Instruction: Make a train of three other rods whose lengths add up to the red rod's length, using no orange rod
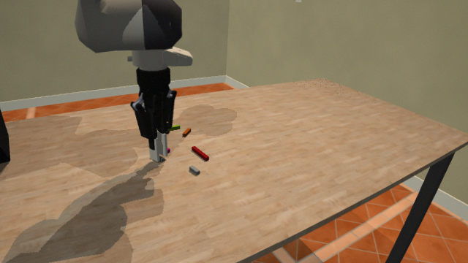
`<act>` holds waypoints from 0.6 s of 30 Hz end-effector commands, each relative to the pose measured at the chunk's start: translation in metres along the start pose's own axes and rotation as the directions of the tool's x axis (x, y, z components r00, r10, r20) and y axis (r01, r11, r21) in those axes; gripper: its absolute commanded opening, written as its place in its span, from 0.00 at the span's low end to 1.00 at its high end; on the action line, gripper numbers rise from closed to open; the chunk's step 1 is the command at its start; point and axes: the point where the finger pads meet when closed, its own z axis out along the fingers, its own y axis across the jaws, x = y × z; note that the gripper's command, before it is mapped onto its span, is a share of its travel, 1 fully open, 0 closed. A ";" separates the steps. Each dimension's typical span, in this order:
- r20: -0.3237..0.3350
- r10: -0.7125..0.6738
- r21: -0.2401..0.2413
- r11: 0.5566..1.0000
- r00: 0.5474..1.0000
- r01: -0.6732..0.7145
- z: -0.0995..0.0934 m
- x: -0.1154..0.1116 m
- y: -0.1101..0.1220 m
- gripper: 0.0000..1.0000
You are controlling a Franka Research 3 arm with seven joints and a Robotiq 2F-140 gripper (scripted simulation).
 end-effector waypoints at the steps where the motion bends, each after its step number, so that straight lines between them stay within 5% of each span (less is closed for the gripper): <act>1: -0.002 -0.004 -0.001 1.000 1.000 0.004 -0.007 0.001 -0.001 0.15; 18: -0.002 -0.004 -0.001 1.000 1.000 0.004 -0.078 0.000 -0.001 0.15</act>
